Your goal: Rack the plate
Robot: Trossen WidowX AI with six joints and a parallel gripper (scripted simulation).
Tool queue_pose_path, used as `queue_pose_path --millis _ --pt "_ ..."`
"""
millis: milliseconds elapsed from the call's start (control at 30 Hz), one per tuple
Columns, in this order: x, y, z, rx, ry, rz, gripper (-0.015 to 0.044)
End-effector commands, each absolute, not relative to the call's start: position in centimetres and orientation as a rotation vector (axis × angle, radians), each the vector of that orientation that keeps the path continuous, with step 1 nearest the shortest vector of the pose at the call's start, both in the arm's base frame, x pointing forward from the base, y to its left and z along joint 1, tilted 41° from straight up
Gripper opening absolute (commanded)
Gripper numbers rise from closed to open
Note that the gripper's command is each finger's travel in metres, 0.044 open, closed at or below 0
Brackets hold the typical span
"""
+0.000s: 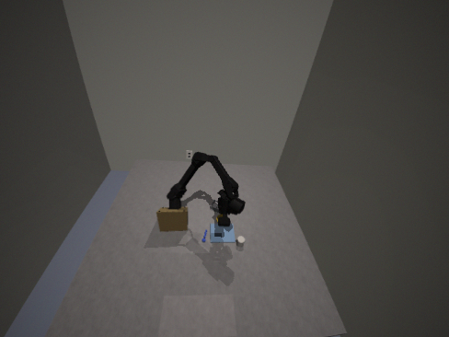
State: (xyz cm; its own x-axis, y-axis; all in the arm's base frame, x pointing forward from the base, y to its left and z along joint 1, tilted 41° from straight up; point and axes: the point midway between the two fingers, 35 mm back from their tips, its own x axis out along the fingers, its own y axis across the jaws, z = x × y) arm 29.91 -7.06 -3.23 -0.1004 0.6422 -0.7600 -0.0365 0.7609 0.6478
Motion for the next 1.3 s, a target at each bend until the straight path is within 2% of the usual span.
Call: queue_pose_path --millis 0,400,1267 --pt "30.2 -8.3 -1.9 0.488 1.579 0.611 0.0000" --pt "30.5 -10.7 1.2 0.492 1.582 0.614 0.0000" --pt "28.8 -2.3 9.7 1.123 1.797 -0.129 0.0000"
